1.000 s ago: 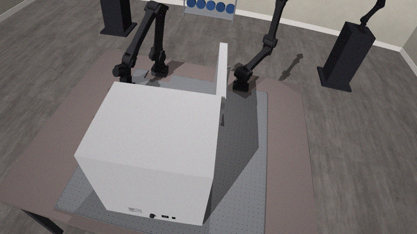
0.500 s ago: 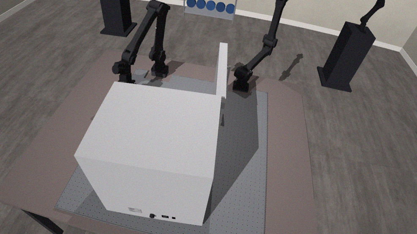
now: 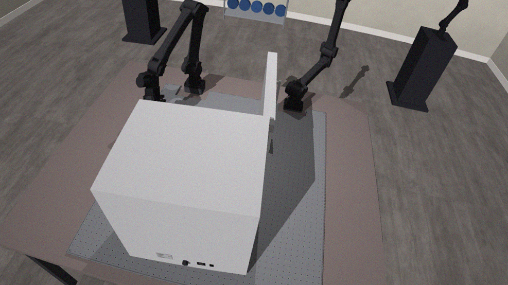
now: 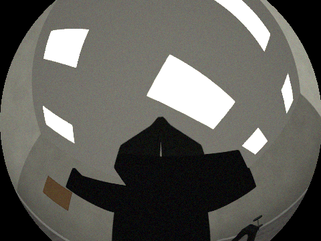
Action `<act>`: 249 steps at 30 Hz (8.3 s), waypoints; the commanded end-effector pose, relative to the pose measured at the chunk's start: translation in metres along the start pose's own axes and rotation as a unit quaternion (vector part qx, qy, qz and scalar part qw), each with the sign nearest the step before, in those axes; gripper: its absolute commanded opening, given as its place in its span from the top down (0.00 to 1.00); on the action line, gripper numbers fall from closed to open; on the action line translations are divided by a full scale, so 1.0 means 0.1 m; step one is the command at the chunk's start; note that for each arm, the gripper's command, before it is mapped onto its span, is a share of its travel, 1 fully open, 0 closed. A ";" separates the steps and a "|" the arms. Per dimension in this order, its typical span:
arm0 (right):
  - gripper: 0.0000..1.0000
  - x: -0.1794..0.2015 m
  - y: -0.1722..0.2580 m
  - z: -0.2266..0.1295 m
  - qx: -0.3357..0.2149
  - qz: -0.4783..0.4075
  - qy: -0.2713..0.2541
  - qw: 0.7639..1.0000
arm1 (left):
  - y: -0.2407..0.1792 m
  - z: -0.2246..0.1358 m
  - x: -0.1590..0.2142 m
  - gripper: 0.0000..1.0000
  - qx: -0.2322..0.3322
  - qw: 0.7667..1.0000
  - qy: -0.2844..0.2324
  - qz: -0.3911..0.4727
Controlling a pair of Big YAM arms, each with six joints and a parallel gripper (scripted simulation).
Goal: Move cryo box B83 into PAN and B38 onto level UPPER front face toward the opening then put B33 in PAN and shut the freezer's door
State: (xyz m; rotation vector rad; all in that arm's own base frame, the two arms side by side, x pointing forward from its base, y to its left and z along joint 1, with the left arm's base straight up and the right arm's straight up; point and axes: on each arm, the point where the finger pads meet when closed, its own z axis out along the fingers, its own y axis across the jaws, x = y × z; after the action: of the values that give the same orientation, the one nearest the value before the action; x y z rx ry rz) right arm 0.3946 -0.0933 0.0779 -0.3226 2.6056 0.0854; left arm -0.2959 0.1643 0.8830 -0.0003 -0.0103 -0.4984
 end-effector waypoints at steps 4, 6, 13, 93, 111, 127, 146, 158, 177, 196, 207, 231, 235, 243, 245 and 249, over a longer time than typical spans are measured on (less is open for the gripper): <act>0.23 -0.19 -0.09 -0.07 0.008 -0.005 -0.016 1.000 | 0.01 0.01 0.13 1.00 -0.001 1.000 0.018 -0.006; 0.23 -0.19 -0.09 -0.07 0.008 -0.005 -0.016 1.000 | 0.01 0.01 0.13 1.00 -0.001 1.000 0.018 -0.006; 0.23 -0.46 -0.09 -0.36 0.049 0.057 -0.031 0.997 | 0.01 0.01 0.13 1.00 -0.001 1.000 0.018 -0.006; 0.23 0.05 -0.08 0.20 0.075 0.128 -0.004 0.989 | 0.01 0.01 0.13 1.00 -0.001 1.000 0.018 -0.006; 0.23 0.19 -0.08 0.43 0.075 0.128 -0.004 0.989 | 0.01 0.01 0.13 1.00 -0.001 1.000 0.018 -0.006; 0.23 -0.06 -0.18 0.32 0.079 0.125 -0.016 0.989 | 0.01 0.01 0.13 1.00 -0.001 1.000 0.018 -0.006; 0.23 0.22 -0.08 0.48 0.075 0.128 -0.004 0.989 | 0.01 0.01 0.13 1.00 -0.001 1.000 0.018 -0.006; 0.23 0.26 -0.08 0.54 0.075 0.128 -0.004 0.989 | 0.01 0.01 0.13 1.00 -0.001 1.000 0.018 -0.006; 0.00 0.31 -0.08 0.63 0.075 0.128 -0.003 0.989 | 0.01 0.01 0.13 1.00 -0.001 1.000 0.018 -0.006; 0.00 0.14 -0.10 0.57 0.078 0.125 -0.016 0.989 | 0.01 0.01 0.13 1.00 -0.001 1.000 0.018 -0.006; 0.00 -0.03 -0.19 0.42 0.084 0.123 -0.029 0.988 | 0.01 0.01 0.13 1.00 -0.001 1.000 0.018 -0.006; 0.00 -0.21 -0.19 0.10 0.085 0.122 -0.031 0.988 | 0.01 0.01 0.13 1.00 -0.001 1.000 0.018 -0.006; 0.00 -0.23 -0.19 0.06 0.085 0.122 -0.031 0.988 | 0.01 0.01 0.13 1.00 -0.001 1.000 0.018 -0.006; 0.00 -0.09 -0.10 0.16 0.078 0.124 -0.018 0.989 | 0.01 0.01 0.13 1.00 -0.001 1.000 0.018 -0.006; 0.00 0.03 -0.07 0.05 0.085 0.121 -0.051 0.988 | 0.01 0.01 0.13 1.00 -0.001 1.000 0.018 -0.006; 0.00 0.07 -0.03 -0.14 0.093 0.115 -0.116 0.982 | 0.01 0.01 0.13 1.00 -0.001 1.000 0.018 -0.006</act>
State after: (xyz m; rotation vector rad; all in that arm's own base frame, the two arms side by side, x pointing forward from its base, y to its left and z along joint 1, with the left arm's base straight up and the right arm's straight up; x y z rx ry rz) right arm 0.3875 -0.0907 0.0672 0.0543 2.4958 -0.0095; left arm -0.2959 0.1643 0.8830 -0.0003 -0.0103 -0.4984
